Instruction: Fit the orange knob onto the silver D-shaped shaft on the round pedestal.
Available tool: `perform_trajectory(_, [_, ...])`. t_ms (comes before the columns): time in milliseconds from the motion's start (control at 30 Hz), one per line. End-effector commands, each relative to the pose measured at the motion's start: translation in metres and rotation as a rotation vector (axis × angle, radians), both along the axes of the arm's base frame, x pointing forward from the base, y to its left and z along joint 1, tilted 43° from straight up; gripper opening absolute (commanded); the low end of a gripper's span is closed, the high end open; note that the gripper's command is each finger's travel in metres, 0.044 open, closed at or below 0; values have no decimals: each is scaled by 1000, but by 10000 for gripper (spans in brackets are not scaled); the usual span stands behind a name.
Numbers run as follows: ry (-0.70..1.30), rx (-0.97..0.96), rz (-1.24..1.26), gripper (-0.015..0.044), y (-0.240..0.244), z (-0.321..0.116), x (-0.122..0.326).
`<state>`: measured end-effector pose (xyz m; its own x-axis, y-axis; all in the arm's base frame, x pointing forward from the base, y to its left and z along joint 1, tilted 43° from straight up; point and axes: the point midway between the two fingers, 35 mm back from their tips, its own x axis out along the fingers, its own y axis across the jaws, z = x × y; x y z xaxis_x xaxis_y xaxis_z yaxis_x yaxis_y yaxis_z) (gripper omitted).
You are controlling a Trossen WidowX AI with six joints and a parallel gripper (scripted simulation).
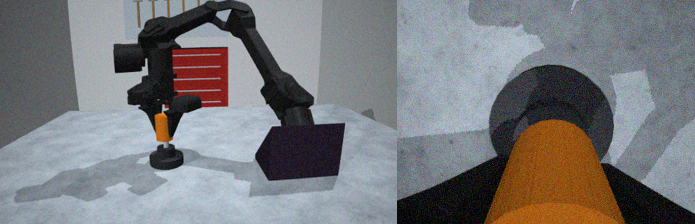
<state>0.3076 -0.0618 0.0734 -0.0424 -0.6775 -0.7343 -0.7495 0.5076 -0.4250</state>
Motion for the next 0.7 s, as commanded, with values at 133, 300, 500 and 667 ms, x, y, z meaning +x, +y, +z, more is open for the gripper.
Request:
perform_trajectory(133, [5,-1,6,0,0,-1,-1])
perform_trajectory(300, [5,-1,6,0,-1,-2,-1])
perform_trajectory(500, [5,-1,6,0,1,1,-1])
perform_trajectory(667, [37,1,40,0,1,2,0])
